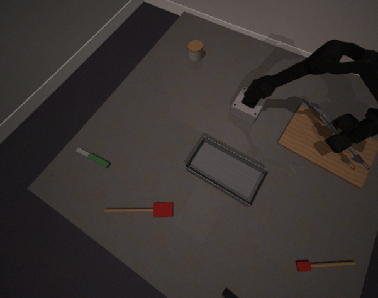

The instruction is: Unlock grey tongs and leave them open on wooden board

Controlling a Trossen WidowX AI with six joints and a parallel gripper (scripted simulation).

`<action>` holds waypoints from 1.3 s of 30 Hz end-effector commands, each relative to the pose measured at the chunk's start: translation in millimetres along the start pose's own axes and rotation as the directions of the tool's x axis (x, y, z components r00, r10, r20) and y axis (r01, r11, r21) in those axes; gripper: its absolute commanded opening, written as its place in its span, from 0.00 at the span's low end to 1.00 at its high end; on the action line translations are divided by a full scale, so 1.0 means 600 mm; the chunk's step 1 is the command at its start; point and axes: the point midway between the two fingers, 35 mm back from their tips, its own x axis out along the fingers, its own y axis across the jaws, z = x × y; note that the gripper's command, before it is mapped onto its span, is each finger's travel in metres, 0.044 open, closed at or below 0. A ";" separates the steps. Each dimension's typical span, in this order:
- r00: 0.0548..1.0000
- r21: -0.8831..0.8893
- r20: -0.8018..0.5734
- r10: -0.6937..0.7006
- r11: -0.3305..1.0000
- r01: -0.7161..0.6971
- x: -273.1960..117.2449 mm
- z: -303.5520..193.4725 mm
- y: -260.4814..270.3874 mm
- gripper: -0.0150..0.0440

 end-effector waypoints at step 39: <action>1.000 -0.001 0.001 0.000 1.000 0.000 0.048 0.004 0.002 0.76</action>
